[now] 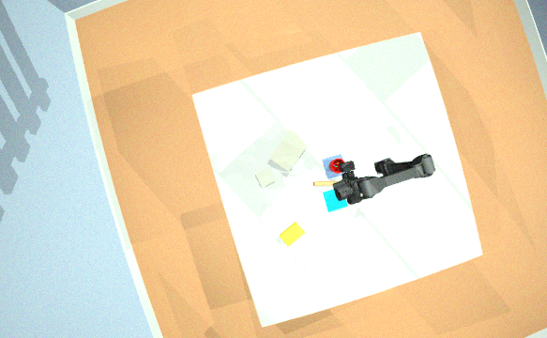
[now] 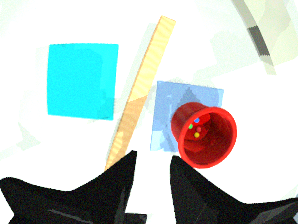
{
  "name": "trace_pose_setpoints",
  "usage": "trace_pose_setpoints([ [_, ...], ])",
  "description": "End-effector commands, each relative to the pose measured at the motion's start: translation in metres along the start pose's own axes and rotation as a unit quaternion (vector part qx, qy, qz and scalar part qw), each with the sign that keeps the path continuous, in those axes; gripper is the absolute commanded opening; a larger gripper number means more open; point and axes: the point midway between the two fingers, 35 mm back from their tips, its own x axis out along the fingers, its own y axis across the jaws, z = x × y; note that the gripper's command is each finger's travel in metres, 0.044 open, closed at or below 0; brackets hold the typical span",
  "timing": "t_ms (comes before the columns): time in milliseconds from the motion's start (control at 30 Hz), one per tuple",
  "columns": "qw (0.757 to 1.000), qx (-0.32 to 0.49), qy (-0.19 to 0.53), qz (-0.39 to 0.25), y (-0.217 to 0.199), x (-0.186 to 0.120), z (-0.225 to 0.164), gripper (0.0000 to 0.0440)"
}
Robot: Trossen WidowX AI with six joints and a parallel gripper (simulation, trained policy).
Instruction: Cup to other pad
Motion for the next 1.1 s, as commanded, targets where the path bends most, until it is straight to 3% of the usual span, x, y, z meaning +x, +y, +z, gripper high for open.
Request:
trace_pose_setpoints([
  [0,1.0,-0.006,0.015,-0.006,-0.005,0.008,-0.003,0.0119],
  [533,0.998,-0.035,0.054,-0.012,-0.024,0.05,-0.011,0.0155],
  [1067,0.992,-0.098,0.077,0.002,-0.031,0.103,-0.019,0.0164],
])
